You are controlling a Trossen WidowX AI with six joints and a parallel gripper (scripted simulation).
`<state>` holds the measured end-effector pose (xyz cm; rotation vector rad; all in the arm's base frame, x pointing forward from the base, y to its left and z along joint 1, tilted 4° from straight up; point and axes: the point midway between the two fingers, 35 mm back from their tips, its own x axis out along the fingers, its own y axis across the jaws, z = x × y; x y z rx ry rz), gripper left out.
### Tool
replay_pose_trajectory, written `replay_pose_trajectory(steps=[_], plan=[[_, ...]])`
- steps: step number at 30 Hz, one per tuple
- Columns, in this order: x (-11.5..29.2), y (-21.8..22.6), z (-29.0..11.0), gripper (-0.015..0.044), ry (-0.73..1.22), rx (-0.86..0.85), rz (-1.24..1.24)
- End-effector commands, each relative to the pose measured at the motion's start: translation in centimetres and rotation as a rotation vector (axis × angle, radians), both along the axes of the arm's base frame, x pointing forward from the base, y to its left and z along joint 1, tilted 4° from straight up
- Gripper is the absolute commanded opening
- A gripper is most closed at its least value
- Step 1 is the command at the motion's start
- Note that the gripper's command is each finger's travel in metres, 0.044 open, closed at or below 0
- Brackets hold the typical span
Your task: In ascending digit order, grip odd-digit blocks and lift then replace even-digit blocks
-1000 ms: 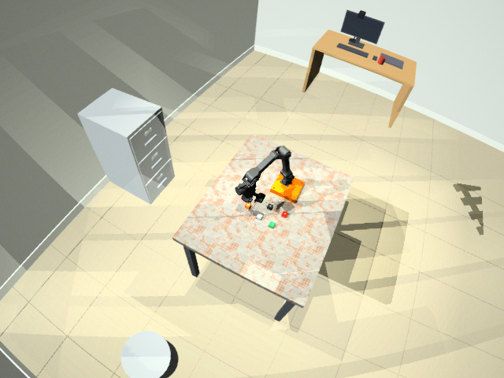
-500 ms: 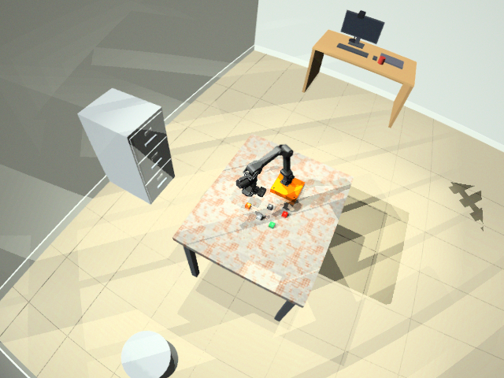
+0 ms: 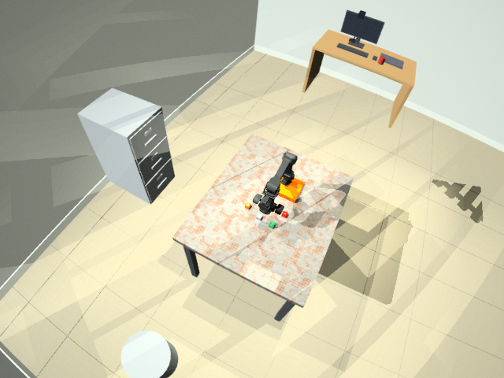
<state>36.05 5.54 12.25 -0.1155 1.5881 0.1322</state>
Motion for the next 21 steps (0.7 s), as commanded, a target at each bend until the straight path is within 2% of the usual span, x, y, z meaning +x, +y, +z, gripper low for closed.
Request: replay_pose_trajectory(steps=[1,5,7,12,16,21], plan=[[-0.5,5.5,-0.1,0.012,0.008,0.009,-0.001],[-0.5,5.6,-0.1,0.012,0.008,0.009,-0.001],[-0.4,5.6,-0.9,0.0173,0.008,0.009,-0.001],[-0.6,5.7,-7.3,0.0304,0.008,0.01,-0.001],[-0.7,5.7,-8.2,0.04,0.008,0.01,-0.001],[-0.7,5.7,-8.4,0.04,0.008,0.009,-0.001]])
